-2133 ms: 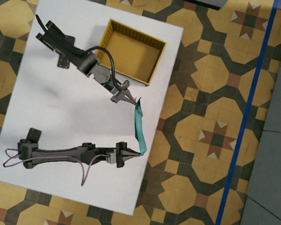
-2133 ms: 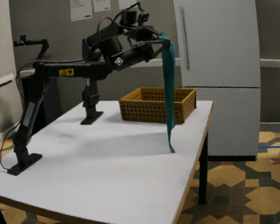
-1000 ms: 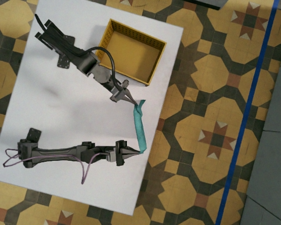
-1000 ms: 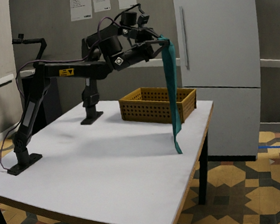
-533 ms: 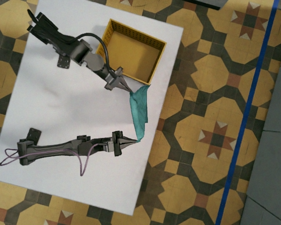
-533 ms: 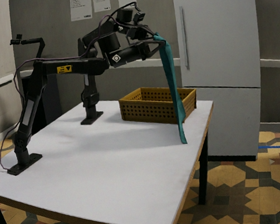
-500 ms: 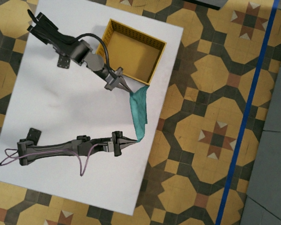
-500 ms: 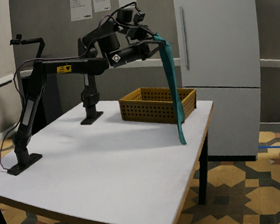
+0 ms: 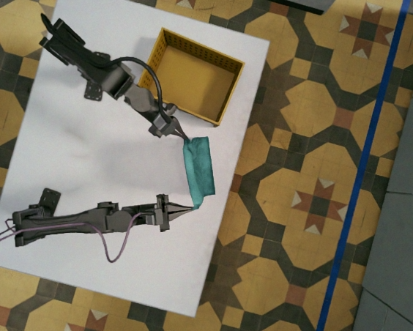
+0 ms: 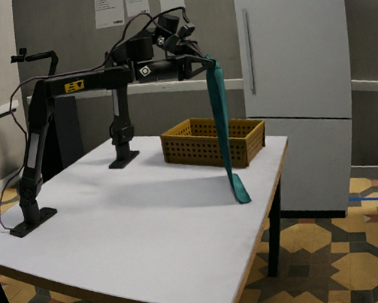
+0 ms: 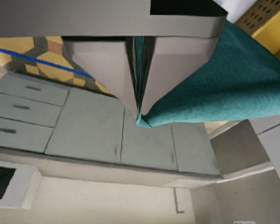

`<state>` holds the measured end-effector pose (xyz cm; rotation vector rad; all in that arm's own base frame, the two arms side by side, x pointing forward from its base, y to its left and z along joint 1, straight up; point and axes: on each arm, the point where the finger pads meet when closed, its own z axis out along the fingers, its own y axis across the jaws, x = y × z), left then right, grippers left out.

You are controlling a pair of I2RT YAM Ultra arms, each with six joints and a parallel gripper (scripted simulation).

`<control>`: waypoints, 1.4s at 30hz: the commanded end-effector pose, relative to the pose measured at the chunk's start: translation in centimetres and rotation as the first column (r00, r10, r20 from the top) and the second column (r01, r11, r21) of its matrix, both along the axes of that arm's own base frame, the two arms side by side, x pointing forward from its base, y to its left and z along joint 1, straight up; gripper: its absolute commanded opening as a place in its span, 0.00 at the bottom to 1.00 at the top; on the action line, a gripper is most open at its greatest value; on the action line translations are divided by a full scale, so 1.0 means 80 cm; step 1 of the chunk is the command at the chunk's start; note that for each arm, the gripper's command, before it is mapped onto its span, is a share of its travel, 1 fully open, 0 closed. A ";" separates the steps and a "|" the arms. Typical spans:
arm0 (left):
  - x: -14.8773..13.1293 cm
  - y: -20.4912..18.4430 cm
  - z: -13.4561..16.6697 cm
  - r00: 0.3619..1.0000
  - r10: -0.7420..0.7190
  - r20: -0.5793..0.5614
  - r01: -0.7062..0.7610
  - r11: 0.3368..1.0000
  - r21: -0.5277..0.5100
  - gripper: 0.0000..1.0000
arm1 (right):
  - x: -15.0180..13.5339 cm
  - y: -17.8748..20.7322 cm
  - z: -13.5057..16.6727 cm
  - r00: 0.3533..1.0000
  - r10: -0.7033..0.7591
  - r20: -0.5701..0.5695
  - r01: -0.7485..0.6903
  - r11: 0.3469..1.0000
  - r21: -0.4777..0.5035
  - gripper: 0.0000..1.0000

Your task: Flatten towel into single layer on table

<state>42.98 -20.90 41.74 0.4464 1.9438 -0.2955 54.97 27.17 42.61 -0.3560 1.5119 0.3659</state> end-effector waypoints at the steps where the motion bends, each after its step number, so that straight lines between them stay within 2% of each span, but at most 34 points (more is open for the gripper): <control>1: -0.027 0.002 0.015 1.000 -0.017 -0.001 0.017 1.000 0.009 0.00 | -0.020 -0.019 0.017 0.998 -0.022 -0.064 0.020 0.999 -0.032 0.00; 3: -0.027 0.002 0.014 1.000 -0.017 -0.002 0.017 1.000 0.009 0.00 | -0.020 -0.019 0.017 0.998 -0.022 -0.064 0.020 0.999 -0.032 0.00; 4: -0.037 -0.002 -0.008 0.998 -0.030 -0.059 0.032 0.999 0.037 0.00 | -0.030 -0.024 0.005 0.993 -0.024 -0.118 0.017 0.998 -0.060 0.00; 6: -0.037 -0.002 -0.010 0.998 -0.030 -0.062 0.032 0.999 0.039 0.00 | -0.030 -0.024 0.005 0.993 -0.024 -0.118 0.017 0.998 -0.060 0.00; 7: -0.049 -0.006 -0.027 0.993 -0.043 -0.114 0.051 0.997 0.064 0.00 | -0.041 -0.029 -0.009 0.983 -0.028 -0.183 0.011 0.996 -0.094 0.00; 9: -0.049 -0.006 -0.027 0.993 -0.043 -0.114 0.051 0.997 0.064 0.00 | -0.041 -0.029 -0.009 0.983 -0.028 -0.183 0.011 0.996 -0.094 0.00; 10: -0.063 -0.010 -0.041 0.986 -0.058 -0.156 0.072 0.994 0.084 0.00 | -0.053 -0.034 -0.023 0.968 -0.034 -0.249 0.002 0.992 -0.128 0.00; 12: -0.063 -0.010 -0.041 0.986 -0.058 -0.156 0.072 0.994 0.084 0.00 | -0.053 -0.034 -0.023 0.968 -0.034 -0.249 0.002 0.992 -0.128 0.00; 13: -0.077 -0.014 -0.056 0.977 -0.073 -0.200 0.096 0.990 0.104 0.00 | -0.066 -0.040 -0.039 0.950 -0.042 -0.308 -0.008 0.987 -0.158 0.00; 17: -0.077 -0.014 -0.056 0.977 -0.073 -0.200 0.096 0.990 0.104 0.00 | -0.066 -0.040 -0.039 0.950 -0.042 -0.308 -0.008 0.987 -0.158 0.00; 18: -0.092 -0.018 -0.072 0.965 -0.088 -0.245 0.122 0.984 0.126 0.00 | -0.080 -0.046 -0.080 0.918 -0.057 -0.392 -0.026 0.979 -0.201 0.00; 23: -0.108 -0.023 -0.089 0.951 -0.104 -0.292 0.152 0.977 0.148 0.00 | -0.096 -0.052 -0.097 0.893 -0.068 -0.445 -0.040 0.973 -0.229 0.00; 24: -0.125 -0.028 -0.106 0.933 -0.119 -0.340 0.185 0.968 0.171 0.00 | -0.112 -0.059 -0.114 0.857 -0.085 -0.508 -0.060 0.963 -0.261 0.00; 25: -0.125 -0.028 -0.106 0.933 -0.118 -0.340 0.185 0.968 0.171 0.00 | -0.110 -0.059 -0.091 0.875 -0.076 -0.478 -0.050 0.968 -0.246 0.00; 26: -0.125 -0.028 -0.106 0.933 -0.118 -0.340 0.185 0.968 0.171 0.00 | -0.110 -0.059 -0.091 0.875 -0.076 -0.478 -0.050 0.968 -0.246 0.00; 27: -0.142 -0.033 -0.124 0.912 -0.132 -0.388 0.221 0.956 0.194 0.00 | -0.126 -0.065 -0.110 0.837 -0.093 -0.539 -0.072 0.958 -0.277 0.00; 29: -0.142 -0.033 -0.124 0.912 -0.131 -0.388 0.220 0.956 0.194 0.00 | -0.126 -0.065 -0.110 0.835 -0.095 -0.543 -0.073 0.957 -0.279 0.00; 30: -0.159 -0.038 -0.143 0.889 -0.144 -0.435 0.259 0.941 0.217 0.00 | -0.142 -0.072 -0.129 0.792 -0.114 -0.600 -0.097 0.946 -0.308 0.00; 31: -0.159 -0.038 -0.143 0.889 -0.143 -0.435 0.258 0.941 0.217 0.00 | -0.137 -0.070 -0.143 0.775 -0.123 -0.620 -0.106 0.942 -0.319 0.00; 34: -0.159 -0.038 -0.143 0.889 -0.143 -0.435 0.258 0.941 0.217 0.00 | -0.136 -0.070 -0.145 0.773 -0.124 -0.622 -0.107 0.942 -0.320 0.00; 35: -0.177 -0.042 -0.162 0.870 -0.156 -0.468 0.293 0.926 0.236 0.00 | -0.159 -0.080 -0.149 0.745 -0.137 -0.653 -0.123 0.934 -0.336 0.00; 37: -0.177 -0.043 -0.162 0.869 -0.159 -0.469 0.296 0.926 0.234 0.00 | -0.159 -0.080 -0.149 0.745 -0.137 -0.653 -0.123 0.934 -0.336 0.00; 38: -0.190 -0.053 -0.177 0.872 -0.196 -0.449 0.322 0.920 0.224 0.00 | -0.180 -0.089 -0.190 0.678 -0.169 -0.715 -0.159 0.916 -0.367 0.00; 40: -0.190 -0.053 -0.177 0.872 -0.196 -0.449 0.323 0.920 0.224 0.00 | -0.180 -0.091 -0.189 0.678 -0.171 -0.715 -0.156 0.917 -0.367 0.00; 41: -0.208 -0.058 -0.196 0.865 -0.226 -0.449 0.354 0.908 0.225 0.00 | -0.197 -0.099 -0.209 0.640 -0.189 -0.745 -0.176 0.907 -0.382 0.00; 42: -0.208 -0.058 -0.196 0.865 -0.225 -0.448 0.353 0.908 0.226 0.00 | -0.197 -0.100 -0.209 0.640 -0.190 -0.745 -0.174 0.908 -0.382 0.00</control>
